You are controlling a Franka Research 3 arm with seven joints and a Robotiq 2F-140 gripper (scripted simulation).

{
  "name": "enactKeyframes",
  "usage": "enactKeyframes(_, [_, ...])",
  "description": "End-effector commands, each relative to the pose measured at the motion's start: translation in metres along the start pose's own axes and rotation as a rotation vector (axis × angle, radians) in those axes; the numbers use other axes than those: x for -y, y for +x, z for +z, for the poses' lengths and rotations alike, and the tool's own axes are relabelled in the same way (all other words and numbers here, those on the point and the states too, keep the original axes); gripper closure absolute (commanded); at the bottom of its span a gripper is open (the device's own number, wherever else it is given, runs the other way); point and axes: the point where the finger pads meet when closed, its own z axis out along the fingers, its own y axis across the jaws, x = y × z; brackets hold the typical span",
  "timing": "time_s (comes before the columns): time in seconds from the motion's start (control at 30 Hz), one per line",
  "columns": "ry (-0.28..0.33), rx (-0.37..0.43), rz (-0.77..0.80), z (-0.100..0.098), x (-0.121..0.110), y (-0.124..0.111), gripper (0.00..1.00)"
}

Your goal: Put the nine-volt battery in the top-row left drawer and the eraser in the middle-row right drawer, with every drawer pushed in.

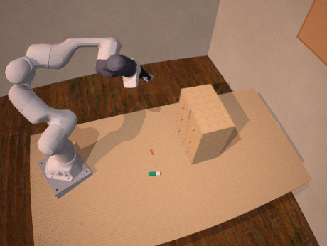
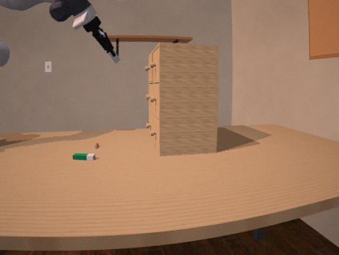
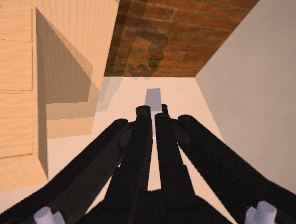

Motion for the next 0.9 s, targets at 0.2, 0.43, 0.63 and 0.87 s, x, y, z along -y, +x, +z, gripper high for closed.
enactKeyframes(0.2, [-0.004,-0.079,0.026,-0.009,-0.002,0.004,1.0])
enactKeyframes(0.43, [-0.004,-0.079,0.026,-0.009,-0.002,0.004,1.0])
enactKeyframes(0.63, [-0.004,-0.079,0.026,-0.009,-0.002,0.004,1.0])
enactKeyframes(0.87, [0.006,-0.154,0.043,-0.02,0.0,0.011,1.0])
